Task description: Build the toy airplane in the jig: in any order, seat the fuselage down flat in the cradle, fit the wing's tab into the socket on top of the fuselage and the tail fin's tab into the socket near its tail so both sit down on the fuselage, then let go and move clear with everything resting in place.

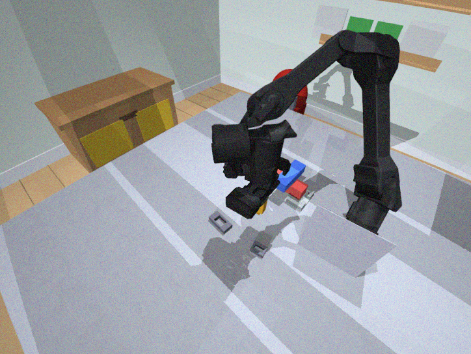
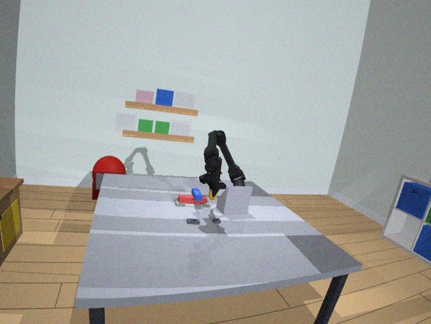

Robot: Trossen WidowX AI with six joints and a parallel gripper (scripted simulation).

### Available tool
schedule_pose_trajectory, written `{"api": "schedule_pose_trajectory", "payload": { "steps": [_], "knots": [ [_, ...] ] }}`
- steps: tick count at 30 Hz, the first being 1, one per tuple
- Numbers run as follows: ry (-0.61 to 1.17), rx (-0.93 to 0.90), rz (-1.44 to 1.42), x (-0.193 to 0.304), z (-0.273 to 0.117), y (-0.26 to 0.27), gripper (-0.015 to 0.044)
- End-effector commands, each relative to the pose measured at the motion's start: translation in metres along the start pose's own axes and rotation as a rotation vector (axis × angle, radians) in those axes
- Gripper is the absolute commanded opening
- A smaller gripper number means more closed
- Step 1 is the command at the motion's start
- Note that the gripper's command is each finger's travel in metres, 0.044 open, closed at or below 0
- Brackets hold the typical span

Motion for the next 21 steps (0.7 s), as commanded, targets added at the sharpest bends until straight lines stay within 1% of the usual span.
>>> {"api": "schedule_pose_trajectory", "payload": {
  "steps": [1, 21],
  "knots": [
    [-0.012, -0.016, 0.008, -0.009, -0.003, -0.005, 0.0000],
    [-0.023, -0.038, 0.026, -0.046, 0.000, -0.040, 0.0000]
  ]
}}
Point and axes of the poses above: the point midway between the two fingers, 35 mm back from their tips, its own z axis out along the fingers, its own y axis across the jaws, x = y × z, the point moved 7 cm from there along -z, back along the fingers, and after that the axes turned 8 degrees about z, right-handed, at the moved point
